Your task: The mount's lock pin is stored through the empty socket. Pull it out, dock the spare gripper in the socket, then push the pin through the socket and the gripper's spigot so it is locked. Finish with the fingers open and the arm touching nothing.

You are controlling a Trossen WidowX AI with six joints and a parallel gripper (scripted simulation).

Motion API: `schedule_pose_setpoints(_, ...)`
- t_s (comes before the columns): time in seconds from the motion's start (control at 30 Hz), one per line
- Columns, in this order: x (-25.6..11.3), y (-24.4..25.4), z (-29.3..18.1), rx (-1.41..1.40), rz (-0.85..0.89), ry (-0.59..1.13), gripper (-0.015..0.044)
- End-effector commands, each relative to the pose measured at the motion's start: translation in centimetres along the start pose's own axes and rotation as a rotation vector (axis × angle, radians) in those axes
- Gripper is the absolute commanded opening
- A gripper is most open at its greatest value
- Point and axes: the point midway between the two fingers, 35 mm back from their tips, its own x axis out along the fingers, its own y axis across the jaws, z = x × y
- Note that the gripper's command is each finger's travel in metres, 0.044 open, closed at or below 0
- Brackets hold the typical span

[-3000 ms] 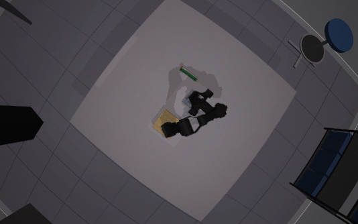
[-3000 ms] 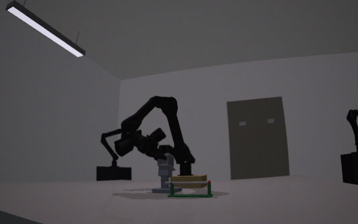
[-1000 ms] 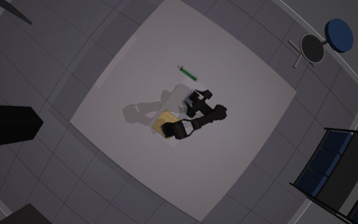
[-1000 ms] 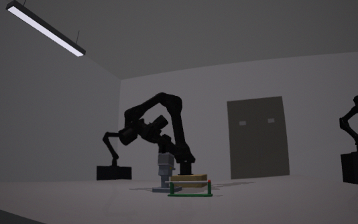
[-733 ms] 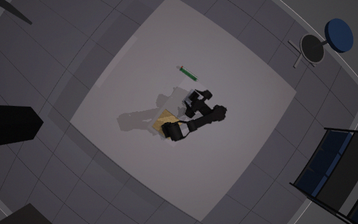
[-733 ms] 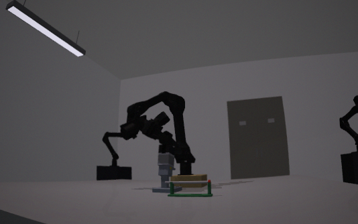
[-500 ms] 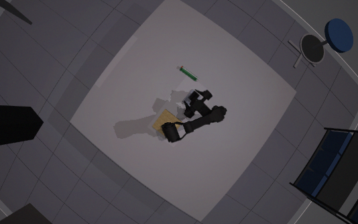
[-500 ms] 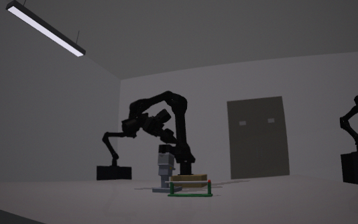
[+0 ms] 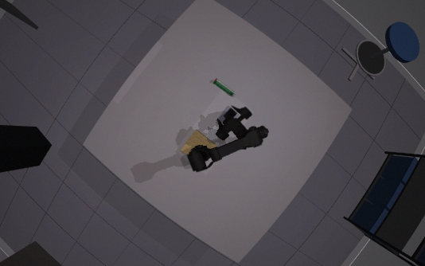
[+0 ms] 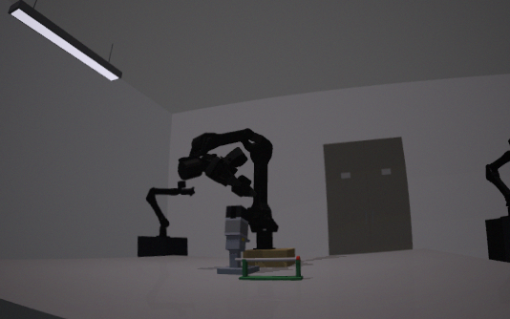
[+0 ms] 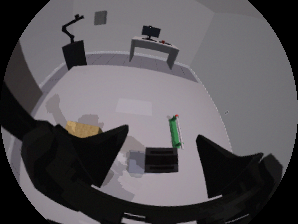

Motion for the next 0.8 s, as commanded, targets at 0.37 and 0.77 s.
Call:
schedule_pose_setpoints(0.37,-0.5,-0.1,1.1,0.001,-0.026,0.018,0.044)
schedule_pose_setpoints(0.77,5.0,4.2,6.6,0.006,-0.031,0.004,0.018)
